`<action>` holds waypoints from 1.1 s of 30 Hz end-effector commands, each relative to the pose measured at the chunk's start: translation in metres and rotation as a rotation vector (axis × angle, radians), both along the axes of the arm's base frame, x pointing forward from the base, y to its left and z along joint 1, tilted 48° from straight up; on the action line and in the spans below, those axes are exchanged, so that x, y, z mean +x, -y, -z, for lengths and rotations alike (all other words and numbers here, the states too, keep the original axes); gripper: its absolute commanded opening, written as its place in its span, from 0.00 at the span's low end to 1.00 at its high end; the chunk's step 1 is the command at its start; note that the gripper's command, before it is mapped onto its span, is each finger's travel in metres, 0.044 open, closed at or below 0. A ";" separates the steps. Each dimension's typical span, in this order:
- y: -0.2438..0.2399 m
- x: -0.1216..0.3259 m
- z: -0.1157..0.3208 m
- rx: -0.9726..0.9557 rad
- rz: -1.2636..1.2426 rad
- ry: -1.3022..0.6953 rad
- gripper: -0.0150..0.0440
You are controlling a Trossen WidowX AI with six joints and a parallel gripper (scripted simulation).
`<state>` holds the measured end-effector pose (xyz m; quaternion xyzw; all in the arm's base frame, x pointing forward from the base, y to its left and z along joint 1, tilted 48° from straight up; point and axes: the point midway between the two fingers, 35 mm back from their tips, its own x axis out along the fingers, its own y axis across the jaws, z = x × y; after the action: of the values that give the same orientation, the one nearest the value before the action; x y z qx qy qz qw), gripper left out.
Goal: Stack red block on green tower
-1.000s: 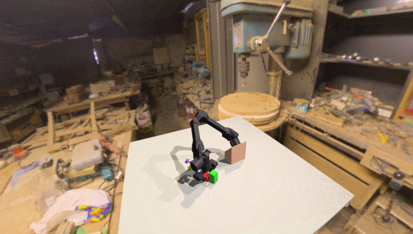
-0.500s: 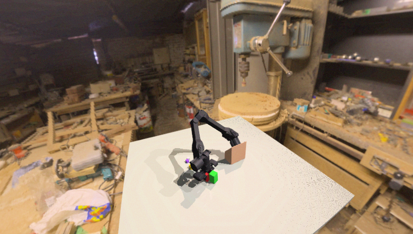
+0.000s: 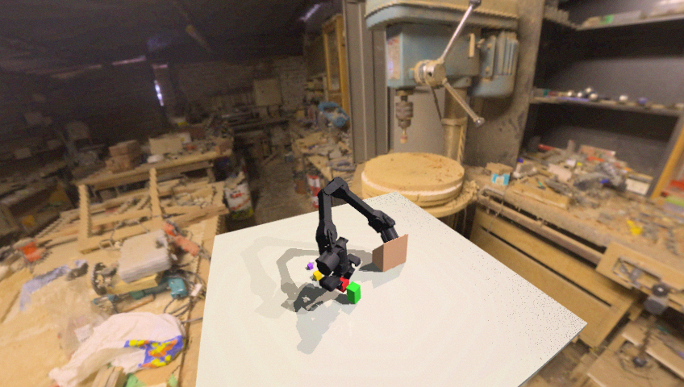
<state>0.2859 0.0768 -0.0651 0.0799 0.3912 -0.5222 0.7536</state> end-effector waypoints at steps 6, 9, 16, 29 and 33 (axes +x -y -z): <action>-0.033 -0.004 -0.030 0.013 0.002 0.012 0.25; -0.043 -0.006 -0.039 0.013 0.002 0.012 0.25; -0.054 -0.009 -0.049 0.014 0.002 0.011 0.25; -0.071 -0.033 -0.027 0.017 -0.001 0.010 0.25; -0.077 -0.043 -0.018 0.017 0.002 0.010 0.25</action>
<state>0.2527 0.1498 -0.0384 0.0897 0.3922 -0.5162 0.7561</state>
